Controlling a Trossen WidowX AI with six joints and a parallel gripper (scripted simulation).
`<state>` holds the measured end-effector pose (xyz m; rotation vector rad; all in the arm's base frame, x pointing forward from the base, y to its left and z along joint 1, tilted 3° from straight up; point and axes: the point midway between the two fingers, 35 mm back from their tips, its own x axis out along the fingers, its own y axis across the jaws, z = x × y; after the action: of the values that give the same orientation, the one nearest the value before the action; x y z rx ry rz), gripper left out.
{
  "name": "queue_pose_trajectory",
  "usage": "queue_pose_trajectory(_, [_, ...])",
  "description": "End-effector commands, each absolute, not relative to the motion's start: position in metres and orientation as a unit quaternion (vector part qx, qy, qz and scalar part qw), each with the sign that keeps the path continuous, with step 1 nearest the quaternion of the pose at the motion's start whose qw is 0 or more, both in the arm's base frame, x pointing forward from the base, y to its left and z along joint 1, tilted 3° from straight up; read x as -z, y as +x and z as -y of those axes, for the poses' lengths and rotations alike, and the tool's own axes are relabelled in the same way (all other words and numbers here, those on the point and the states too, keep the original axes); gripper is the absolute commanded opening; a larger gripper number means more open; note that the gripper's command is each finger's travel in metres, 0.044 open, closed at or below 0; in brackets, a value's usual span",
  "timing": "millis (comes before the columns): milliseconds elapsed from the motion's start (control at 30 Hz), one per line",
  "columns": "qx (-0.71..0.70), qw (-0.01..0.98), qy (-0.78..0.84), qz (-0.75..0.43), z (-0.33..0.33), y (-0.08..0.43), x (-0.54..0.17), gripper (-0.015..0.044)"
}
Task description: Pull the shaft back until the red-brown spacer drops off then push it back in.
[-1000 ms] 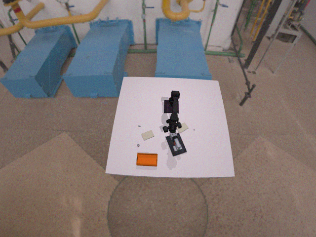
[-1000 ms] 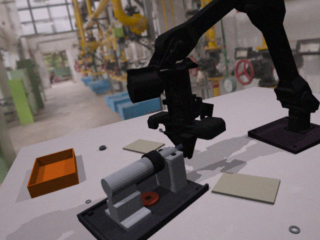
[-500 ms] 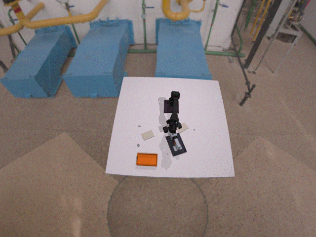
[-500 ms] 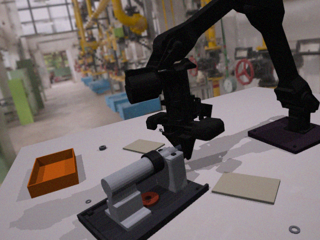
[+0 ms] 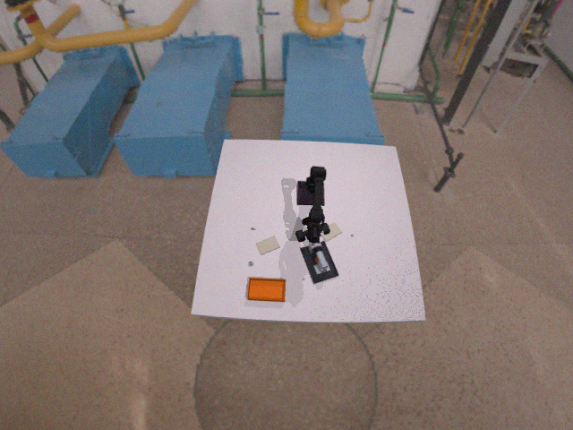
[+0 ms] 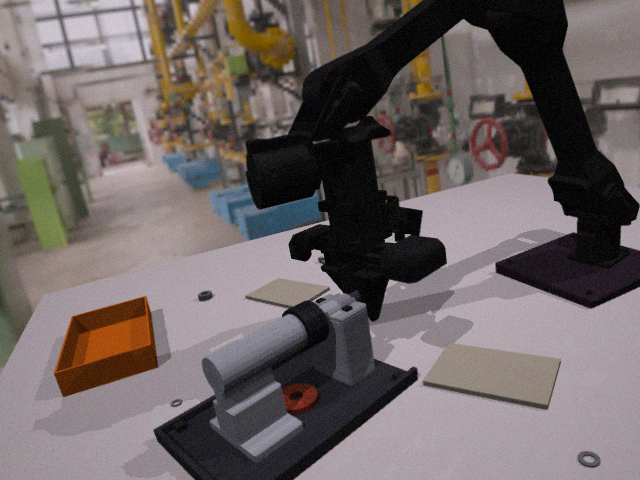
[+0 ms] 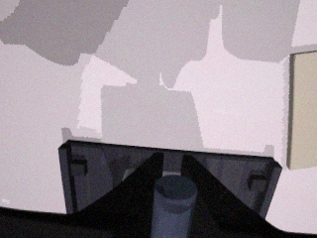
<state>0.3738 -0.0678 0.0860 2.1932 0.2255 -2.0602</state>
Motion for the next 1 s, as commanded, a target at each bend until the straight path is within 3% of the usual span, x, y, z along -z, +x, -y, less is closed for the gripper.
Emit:
queue_pose_trajectory(0, [0.676,0.061,0.730,-0.076,0.0664,0.3780,-0.0878,0.0000])
queue_pose_trajectory(967, [0.676,0.061,0.730,-0.076,0.0651,0.3841,-0.0883,0.0000])
